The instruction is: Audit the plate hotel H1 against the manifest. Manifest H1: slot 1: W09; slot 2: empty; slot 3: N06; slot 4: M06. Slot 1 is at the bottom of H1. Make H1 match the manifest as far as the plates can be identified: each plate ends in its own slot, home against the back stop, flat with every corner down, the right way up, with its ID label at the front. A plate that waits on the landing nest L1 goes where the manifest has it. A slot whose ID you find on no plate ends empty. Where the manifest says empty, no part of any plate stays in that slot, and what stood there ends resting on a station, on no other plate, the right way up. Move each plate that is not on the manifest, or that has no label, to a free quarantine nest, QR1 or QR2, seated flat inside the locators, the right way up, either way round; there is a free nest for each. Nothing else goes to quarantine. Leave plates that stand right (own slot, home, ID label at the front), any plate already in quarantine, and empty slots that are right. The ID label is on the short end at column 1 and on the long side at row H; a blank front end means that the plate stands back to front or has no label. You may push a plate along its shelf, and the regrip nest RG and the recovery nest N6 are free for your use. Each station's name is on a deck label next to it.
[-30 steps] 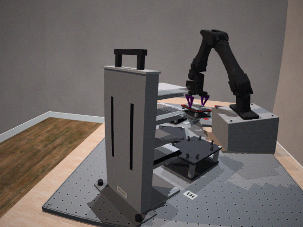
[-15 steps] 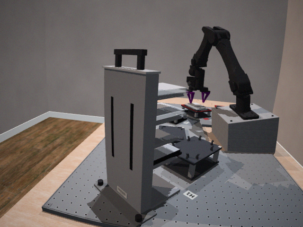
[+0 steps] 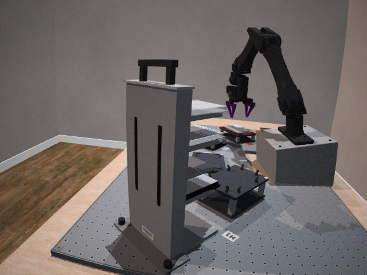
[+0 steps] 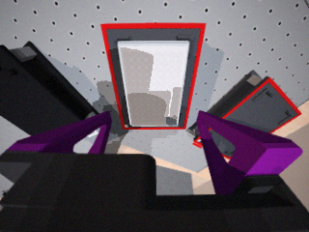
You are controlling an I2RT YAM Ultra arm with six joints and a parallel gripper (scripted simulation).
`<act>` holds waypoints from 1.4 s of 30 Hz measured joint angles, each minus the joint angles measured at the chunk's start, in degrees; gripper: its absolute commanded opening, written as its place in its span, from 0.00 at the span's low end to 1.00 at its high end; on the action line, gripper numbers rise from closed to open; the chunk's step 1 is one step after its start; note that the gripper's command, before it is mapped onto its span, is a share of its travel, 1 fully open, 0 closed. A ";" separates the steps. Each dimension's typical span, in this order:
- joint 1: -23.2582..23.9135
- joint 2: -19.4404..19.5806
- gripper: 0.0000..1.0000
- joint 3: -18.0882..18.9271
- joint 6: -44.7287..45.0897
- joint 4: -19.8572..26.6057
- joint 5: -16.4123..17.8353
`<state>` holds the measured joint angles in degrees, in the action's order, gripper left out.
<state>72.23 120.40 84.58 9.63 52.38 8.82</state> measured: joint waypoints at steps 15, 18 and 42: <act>0.79 -2.38 1.00 4.28 0.74 6.91 0.02; 0.92 -2.80 1.00 4.94 0.87 7.98 0.02; 2.21 -4.66 1.00 14.88 2.19 20.11 0.07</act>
<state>74.43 115.74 99.46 11.81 72.49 8.88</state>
